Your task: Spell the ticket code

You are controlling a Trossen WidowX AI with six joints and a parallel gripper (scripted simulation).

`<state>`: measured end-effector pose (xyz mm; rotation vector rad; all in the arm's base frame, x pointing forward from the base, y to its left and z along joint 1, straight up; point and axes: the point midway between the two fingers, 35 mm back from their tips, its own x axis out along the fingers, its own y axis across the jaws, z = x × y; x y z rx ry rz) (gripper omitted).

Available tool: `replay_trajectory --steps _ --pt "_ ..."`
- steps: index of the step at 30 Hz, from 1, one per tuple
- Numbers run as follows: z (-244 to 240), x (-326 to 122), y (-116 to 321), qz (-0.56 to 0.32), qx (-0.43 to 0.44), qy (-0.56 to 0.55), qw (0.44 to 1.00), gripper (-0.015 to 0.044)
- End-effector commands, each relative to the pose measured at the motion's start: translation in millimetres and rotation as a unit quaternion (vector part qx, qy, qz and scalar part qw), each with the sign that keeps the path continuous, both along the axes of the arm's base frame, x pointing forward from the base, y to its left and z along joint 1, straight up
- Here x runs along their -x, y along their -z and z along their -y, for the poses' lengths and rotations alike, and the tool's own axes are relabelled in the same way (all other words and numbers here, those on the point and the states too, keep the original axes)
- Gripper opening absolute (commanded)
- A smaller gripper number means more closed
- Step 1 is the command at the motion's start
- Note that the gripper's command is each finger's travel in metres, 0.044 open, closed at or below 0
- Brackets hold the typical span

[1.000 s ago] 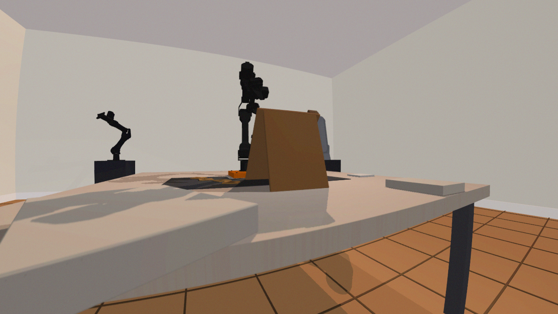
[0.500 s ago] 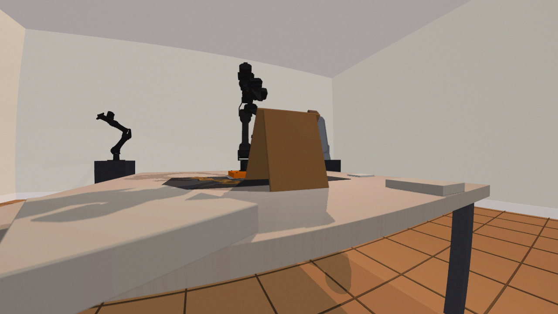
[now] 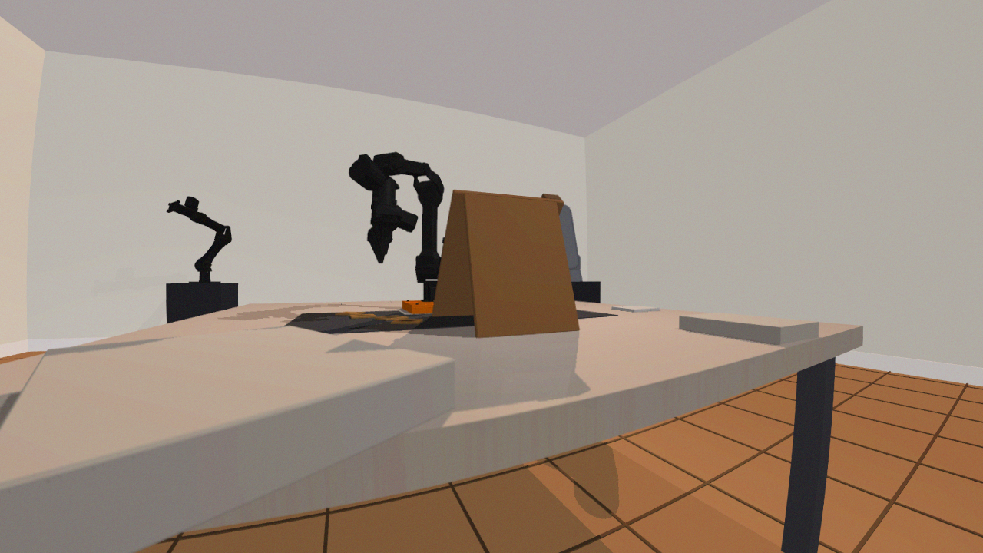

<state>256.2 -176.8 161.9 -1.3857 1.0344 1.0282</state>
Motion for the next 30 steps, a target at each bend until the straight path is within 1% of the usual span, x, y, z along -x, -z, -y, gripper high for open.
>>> replay_trajectory --steps 1,3,5,14,21,30 --pt "37.0 34.3 52.4 -0.069 0.004 -0.014 0.997 0.034" --pt "44.0 49.7 79.5 -0.104 -0.003 -0.023 0.994 0.034" --pt "46.0 55.7 89.0 -0.116 -0.006 -0.028 0.993 0.034" --pt "46.9 59.1 90.6 -0.117 -0.006 -0.028 0.993 0.034" --pt "47.7 59.1 121.7 -0.117 -0.006 -0.028 0.993 0.034" --pt "47.9 60.1 122.8 -0.117 -0.006 -0.028 0.993 0.034"
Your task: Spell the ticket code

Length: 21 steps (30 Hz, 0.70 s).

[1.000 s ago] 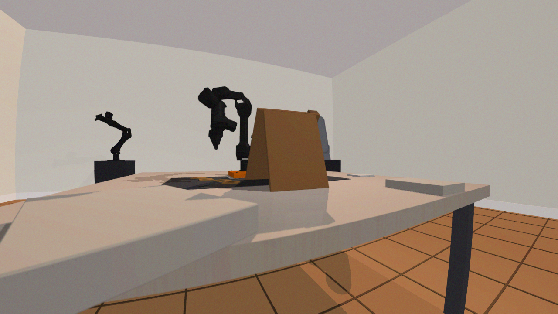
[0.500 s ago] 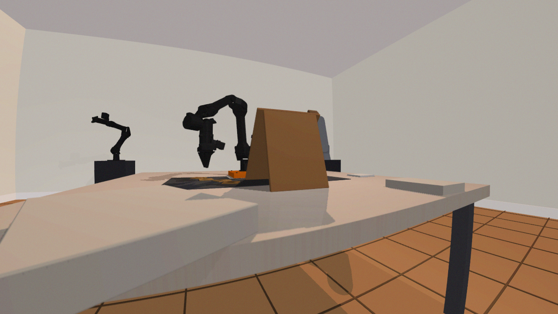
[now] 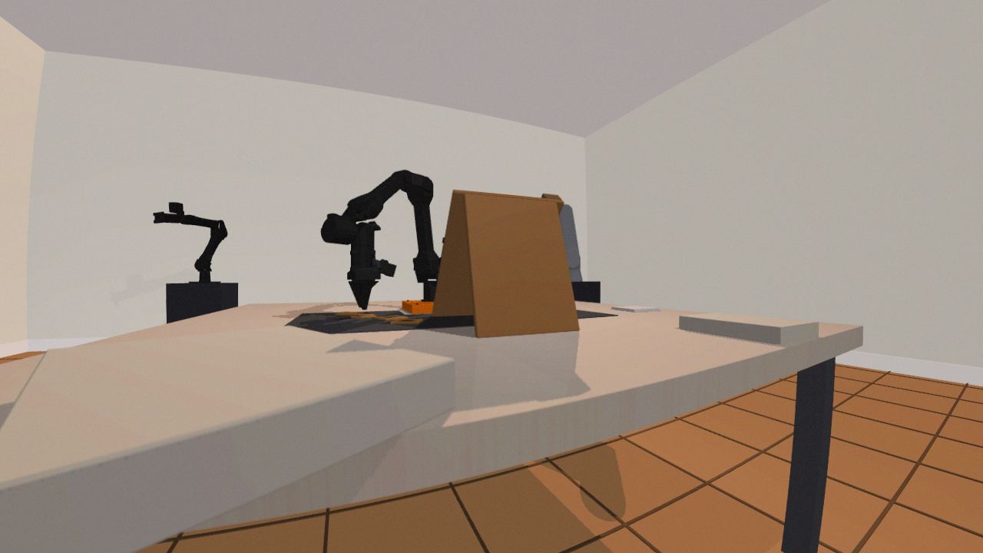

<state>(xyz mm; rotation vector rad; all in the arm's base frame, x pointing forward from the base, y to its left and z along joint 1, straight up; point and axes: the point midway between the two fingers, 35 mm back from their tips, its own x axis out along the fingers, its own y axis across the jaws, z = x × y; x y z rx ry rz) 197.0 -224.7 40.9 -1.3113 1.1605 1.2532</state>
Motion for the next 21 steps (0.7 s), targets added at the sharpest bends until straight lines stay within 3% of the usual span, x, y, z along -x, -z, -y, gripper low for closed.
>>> replay_trajectory --steps 1,21 --pt "0.1 0.9 1.7 -0.002 0.001 -0.002 1.0 0.034" --pt "0.5 0.7 20.5 -0.002 0.001 -0.002 1.0 0.034"
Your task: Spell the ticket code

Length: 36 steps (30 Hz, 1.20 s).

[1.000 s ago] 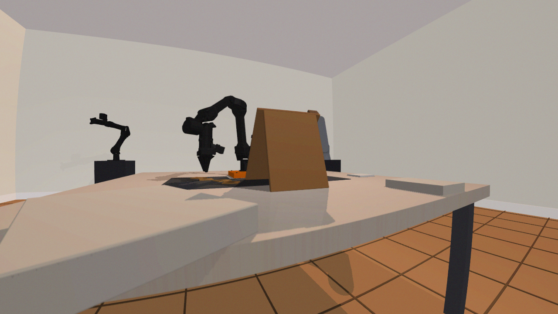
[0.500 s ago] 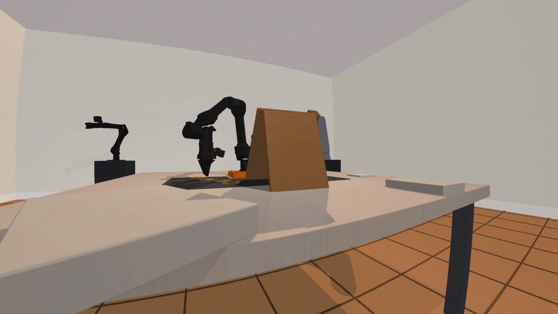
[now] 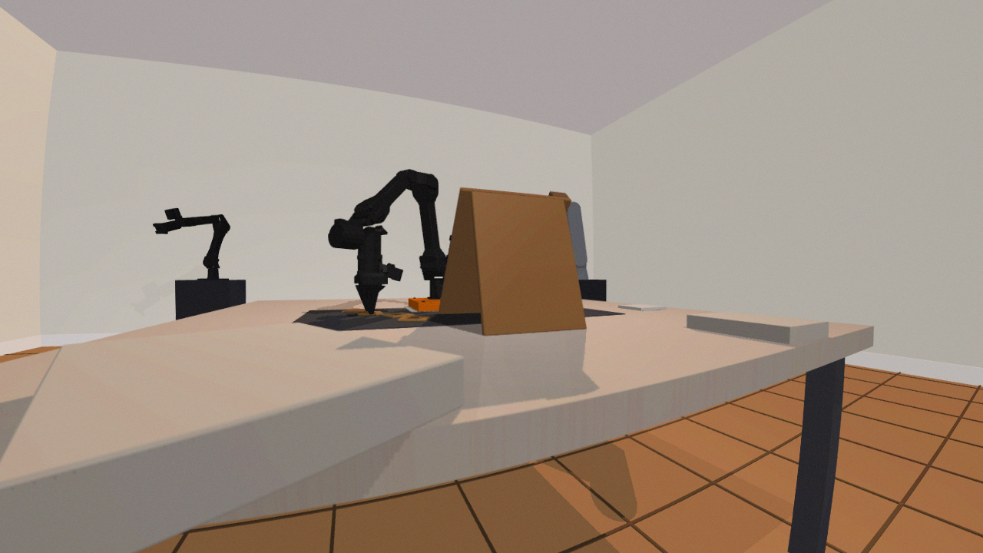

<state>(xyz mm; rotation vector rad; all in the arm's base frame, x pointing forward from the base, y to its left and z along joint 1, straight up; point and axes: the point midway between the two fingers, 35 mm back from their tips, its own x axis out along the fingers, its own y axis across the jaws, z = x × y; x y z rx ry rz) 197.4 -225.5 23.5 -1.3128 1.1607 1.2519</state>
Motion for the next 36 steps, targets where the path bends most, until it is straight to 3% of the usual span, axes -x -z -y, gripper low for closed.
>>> replay_trajectory --steps 1,10,26,35,36 --pt "-0.4 1.1 3.1 -0.003 0.0 -0.002 1.0 0.034" --pt "-0.4 1.1 3.1 -0.003 0.0 -0.002 1.0 0.034" --pt "-0.3 0.7 3.1 -0.003 0.0 -0.002 1.0 0.0233" --pt "-2.0 1.0 -2.9 -0.003 0.0 -0.002 1.0 0.0" --pt "-2.1 1.0 -3.4 -0.003 0.0 -0.002 1.0 0.0"
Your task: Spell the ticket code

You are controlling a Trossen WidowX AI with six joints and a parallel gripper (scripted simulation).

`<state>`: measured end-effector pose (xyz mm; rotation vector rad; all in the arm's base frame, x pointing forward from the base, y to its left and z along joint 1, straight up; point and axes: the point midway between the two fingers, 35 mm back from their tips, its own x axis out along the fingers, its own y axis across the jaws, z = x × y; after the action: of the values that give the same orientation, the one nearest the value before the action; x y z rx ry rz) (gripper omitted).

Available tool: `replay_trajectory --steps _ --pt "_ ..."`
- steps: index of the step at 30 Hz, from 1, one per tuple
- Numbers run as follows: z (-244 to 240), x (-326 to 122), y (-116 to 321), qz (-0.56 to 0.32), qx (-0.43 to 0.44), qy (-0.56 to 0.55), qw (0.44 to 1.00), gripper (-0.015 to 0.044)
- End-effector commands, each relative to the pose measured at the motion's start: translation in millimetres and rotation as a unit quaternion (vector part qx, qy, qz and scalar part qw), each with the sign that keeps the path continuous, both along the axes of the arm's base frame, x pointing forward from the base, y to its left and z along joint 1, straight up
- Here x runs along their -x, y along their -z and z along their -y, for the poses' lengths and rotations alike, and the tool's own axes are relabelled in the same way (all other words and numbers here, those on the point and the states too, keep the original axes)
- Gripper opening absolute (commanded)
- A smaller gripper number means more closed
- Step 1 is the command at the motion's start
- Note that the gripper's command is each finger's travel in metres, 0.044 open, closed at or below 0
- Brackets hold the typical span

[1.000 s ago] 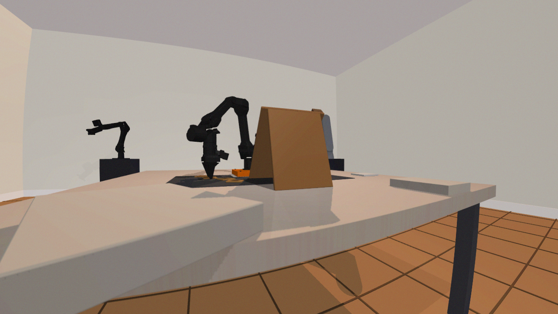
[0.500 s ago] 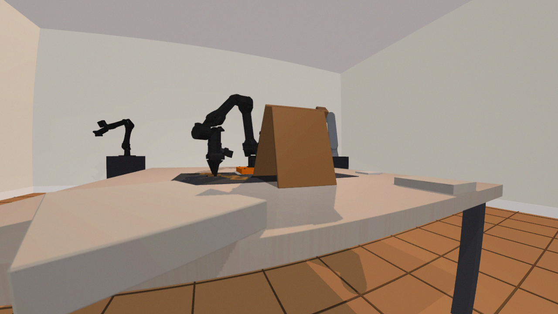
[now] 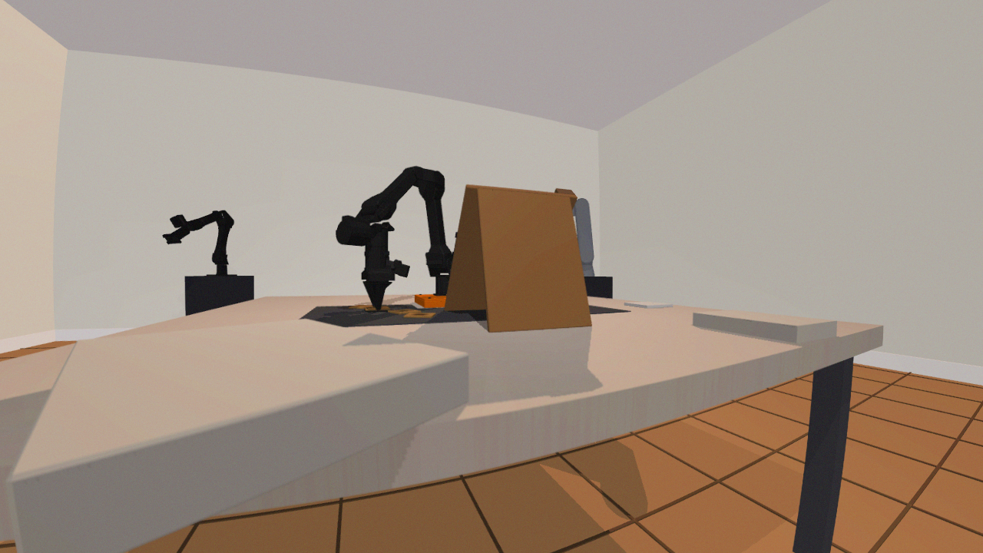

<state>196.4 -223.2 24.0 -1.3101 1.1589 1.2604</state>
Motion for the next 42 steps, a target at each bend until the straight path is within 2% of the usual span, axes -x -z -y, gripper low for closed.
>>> replay_trajectory --steps 1,42 --pt "0.0 0.0 -3.3 0.0 0.002 0.0 1.0 0.0" --pt "-4.5 1.1 -22.5 0.0 0.002 0.0 1.0 0.0"
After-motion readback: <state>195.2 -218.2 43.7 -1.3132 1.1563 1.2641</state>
